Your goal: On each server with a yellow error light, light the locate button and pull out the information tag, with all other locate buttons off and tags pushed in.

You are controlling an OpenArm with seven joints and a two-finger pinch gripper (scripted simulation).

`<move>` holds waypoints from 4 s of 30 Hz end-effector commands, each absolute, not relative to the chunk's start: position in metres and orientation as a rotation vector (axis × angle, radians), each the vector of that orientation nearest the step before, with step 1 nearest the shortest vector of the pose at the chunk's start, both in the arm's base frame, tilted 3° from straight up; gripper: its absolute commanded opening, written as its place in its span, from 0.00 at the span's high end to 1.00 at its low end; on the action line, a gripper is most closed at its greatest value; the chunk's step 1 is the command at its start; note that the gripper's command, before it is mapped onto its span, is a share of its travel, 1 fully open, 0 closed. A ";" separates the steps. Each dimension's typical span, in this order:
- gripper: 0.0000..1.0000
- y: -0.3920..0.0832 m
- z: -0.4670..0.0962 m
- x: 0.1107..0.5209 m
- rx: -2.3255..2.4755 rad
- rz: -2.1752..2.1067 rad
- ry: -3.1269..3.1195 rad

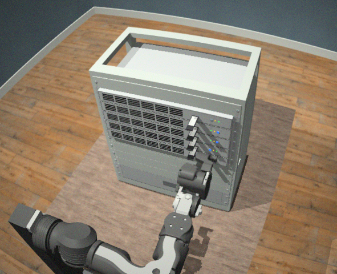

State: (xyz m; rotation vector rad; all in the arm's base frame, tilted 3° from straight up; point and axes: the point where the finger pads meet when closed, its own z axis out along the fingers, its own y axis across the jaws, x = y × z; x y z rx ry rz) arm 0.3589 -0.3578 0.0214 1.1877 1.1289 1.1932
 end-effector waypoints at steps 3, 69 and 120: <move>1.00 -0.353 0.027 0.359 1.198 1.189 1.135; 1.00 -0.340 0.065 0.451 1.196 1.192 1.141; 1.00 -0.341 0.066 0.452 1.196 1.192 1.142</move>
